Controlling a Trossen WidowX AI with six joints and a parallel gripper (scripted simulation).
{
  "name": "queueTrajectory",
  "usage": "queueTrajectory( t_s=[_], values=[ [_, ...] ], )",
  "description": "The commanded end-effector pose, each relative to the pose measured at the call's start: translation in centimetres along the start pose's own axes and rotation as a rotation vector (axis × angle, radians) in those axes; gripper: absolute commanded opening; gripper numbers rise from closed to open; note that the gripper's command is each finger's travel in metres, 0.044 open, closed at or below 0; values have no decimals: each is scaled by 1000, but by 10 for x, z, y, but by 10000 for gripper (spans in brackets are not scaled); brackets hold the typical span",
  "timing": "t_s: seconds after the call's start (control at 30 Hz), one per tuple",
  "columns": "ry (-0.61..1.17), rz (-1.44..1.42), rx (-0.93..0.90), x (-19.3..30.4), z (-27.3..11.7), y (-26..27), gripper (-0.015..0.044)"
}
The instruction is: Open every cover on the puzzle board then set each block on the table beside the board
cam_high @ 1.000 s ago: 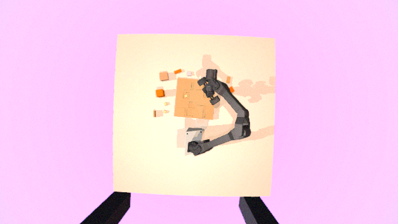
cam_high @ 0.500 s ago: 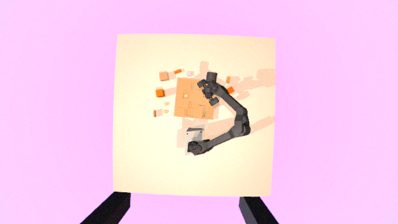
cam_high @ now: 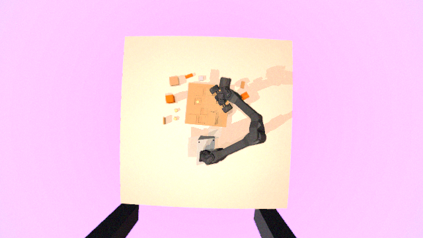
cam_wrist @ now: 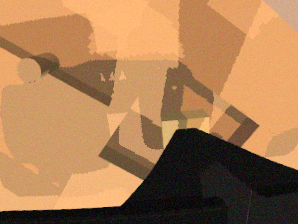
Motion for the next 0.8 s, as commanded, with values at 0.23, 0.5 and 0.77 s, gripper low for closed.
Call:
queueTrajectory(
  t_s=[0.23,0.5,0.77],
  values=[
    [2,11,7,0,5,3,0],
    [1,371,7,1,3,3,0],
    [1,380,7,1,-3,3,0]
  ],
)
Point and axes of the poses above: the point midway between the two fingers, 35 mm back from their tips, its own z axis out along the fingers, its own y axis across the jaws, x = y × z, the point moved 1 cm from there along -z, back along the fingers, and after that the axes turned 3 degrees about z, right-handed, at the moved point
